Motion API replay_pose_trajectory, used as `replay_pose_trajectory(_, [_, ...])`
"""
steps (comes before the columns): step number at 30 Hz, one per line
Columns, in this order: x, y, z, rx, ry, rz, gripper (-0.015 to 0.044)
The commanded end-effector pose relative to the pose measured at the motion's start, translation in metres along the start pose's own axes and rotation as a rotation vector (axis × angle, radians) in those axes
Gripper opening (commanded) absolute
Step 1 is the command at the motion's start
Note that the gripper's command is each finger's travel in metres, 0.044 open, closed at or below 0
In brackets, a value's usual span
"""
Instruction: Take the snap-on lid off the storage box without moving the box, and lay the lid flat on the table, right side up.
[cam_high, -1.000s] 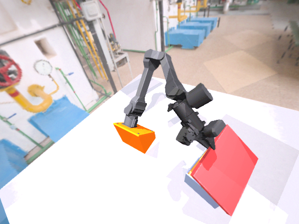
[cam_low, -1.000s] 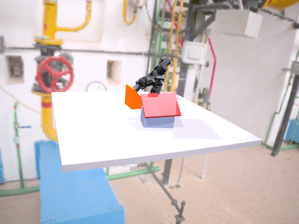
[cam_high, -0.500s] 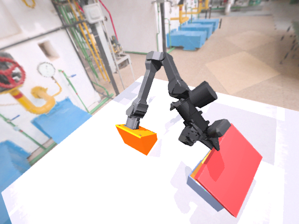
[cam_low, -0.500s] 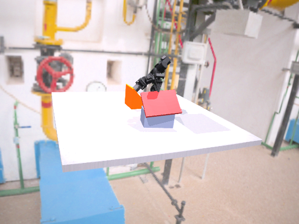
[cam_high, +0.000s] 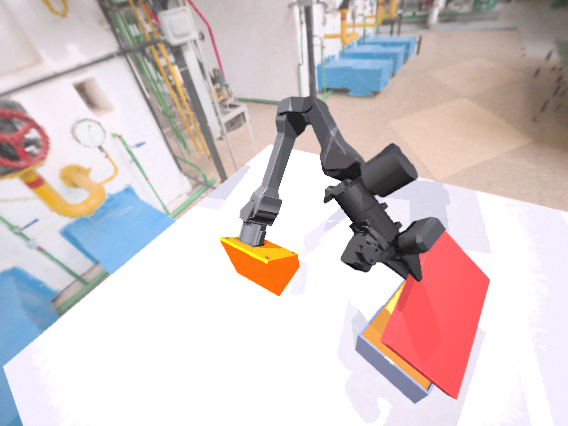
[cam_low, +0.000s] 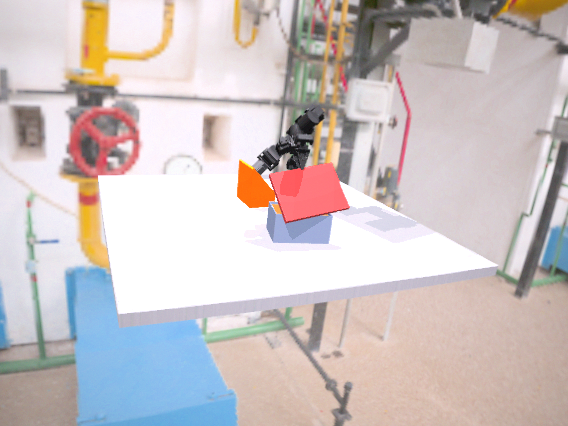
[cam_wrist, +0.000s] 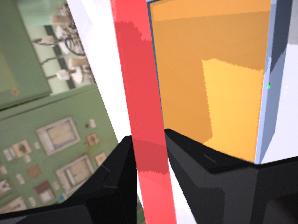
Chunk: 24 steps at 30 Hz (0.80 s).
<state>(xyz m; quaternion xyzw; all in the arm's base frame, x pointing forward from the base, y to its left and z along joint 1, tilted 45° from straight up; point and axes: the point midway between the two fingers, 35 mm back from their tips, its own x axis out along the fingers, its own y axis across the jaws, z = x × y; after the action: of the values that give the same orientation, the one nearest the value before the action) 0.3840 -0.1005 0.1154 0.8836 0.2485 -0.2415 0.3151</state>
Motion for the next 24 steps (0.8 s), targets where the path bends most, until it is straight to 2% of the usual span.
replay_pose_trajectory(1, [-0.005,0.007,-0.002,-0.009,0.005,0.013,0.0000])
replay_pose_trajectory(24, [-0.003,0.000,0.042,-0.010,0.003,0.014,0.0000])
